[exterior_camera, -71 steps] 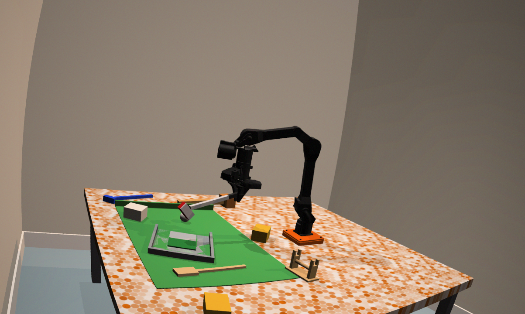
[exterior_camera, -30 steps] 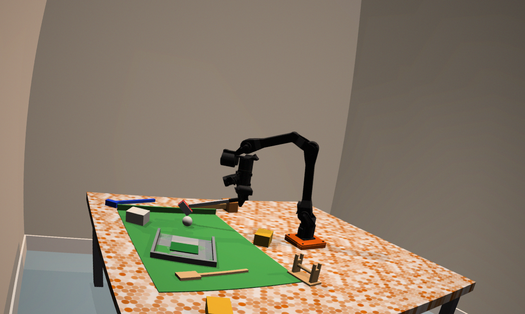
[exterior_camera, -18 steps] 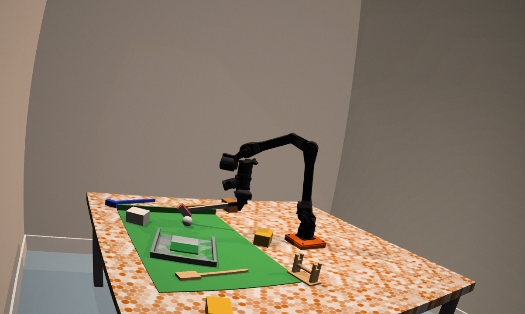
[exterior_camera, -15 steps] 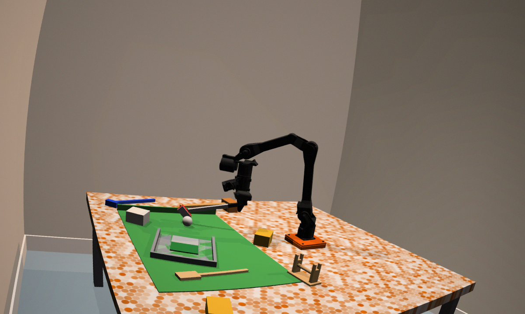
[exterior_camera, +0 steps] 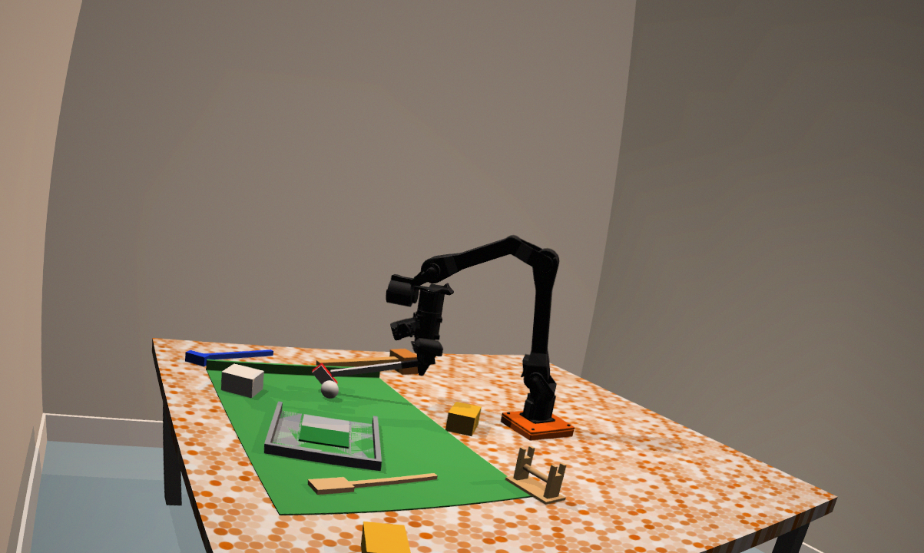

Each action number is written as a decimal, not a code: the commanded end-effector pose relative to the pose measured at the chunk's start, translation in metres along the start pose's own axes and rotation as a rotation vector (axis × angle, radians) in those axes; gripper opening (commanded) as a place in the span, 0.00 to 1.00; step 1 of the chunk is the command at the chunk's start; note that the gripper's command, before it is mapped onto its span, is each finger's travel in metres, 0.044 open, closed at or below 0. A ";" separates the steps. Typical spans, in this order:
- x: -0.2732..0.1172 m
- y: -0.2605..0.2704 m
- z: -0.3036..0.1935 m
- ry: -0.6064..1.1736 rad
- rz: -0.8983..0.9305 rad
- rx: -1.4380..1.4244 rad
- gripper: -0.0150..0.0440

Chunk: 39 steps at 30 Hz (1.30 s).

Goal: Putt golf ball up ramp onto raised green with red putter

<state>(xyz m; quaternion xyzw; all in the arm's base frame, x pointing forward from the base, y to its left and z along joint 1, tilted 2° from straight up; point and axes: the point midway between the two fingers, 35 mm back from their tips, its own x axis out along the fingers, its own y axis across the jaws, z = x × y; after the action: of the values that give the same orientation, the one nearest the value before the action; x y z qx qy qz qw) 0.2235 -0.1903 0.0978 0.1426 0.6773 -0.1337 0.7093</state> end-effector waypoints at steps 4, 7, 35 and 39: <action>0.001 -0.015 0.001 -0.004 -0.003 0.001 0.25; 0.002 -0.027 0.001 -0.005 -0.005 0.003 0.25; -0.003 0.109 0.002 -0.006 0.009 0.004 0.25; -0.018 0.109 0.003 -0.006 0.009 0.004 0.25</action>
<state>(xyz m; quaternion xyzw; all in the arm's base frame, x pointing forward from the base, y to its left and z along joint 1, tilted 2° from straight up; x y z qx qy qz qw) 0.2638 -0.0912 0.1044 0.1469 0.6808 -0.1291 0.7059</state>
